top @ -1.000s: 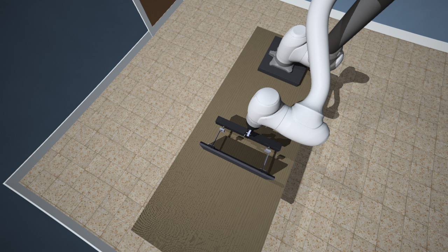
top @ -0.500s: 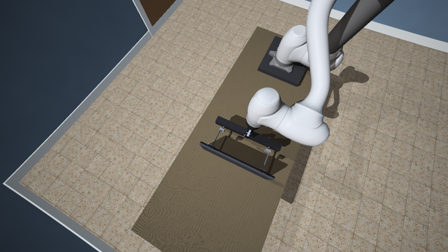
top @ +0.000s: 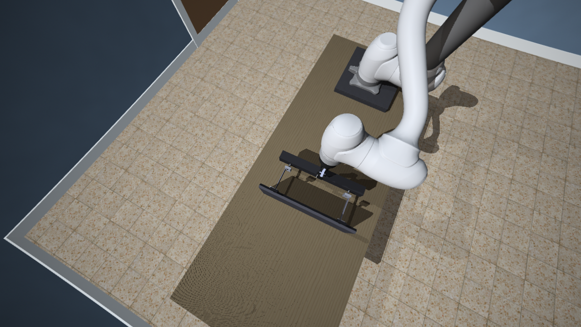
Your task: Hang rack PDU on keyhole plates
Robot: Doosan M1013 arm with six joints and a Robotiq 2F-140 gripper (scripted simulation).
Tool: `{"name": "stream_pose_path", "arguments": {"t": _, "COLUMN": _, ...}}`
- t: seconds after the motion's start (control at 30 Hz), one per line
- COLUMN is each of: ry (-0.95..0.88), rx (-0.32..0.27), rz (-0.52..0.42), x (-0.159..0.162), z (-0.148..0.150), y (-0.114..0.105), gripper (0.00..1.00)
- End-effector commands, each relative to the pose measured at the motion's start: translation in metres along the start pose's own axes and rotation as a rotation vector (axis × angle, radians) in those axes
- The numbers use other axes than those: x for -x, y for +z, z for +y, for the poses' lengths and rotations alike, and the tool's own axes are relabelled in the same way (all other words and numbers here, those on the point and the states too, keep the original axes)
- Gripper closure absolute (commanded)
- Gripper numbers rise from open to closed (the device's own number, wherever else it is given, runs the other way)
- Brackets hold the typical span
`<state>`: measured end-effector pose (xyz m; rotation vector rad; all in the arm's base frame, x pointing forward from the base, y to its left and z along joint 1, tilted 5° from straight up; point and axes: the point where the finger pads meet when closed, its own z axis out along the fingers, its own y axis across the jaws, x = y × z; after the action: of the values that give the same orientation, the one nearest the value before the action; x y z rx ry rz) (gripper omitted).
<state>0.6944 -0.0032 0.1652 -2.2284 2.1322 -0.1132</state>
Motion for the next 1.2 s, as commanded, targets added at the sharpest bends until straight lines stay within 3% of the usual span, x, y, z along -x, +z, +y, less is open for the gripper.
{"name": "stream_pose_path", "arguments": {"t": 0.0, "ry": -0.012, "rx": 0.004, "rz": 0.006, "x": 0.001, "z": 0.000, "y": 0.004, "gripper": 1.00}}
{"name": "stream_pose_path", "arguments": {"t": 1.17, "ry": -0.013, "rx": 0.007, "rz": 0.007, "x": 0.001, "z": -0.016, "y": 0.005, "gripper": 1.00}}
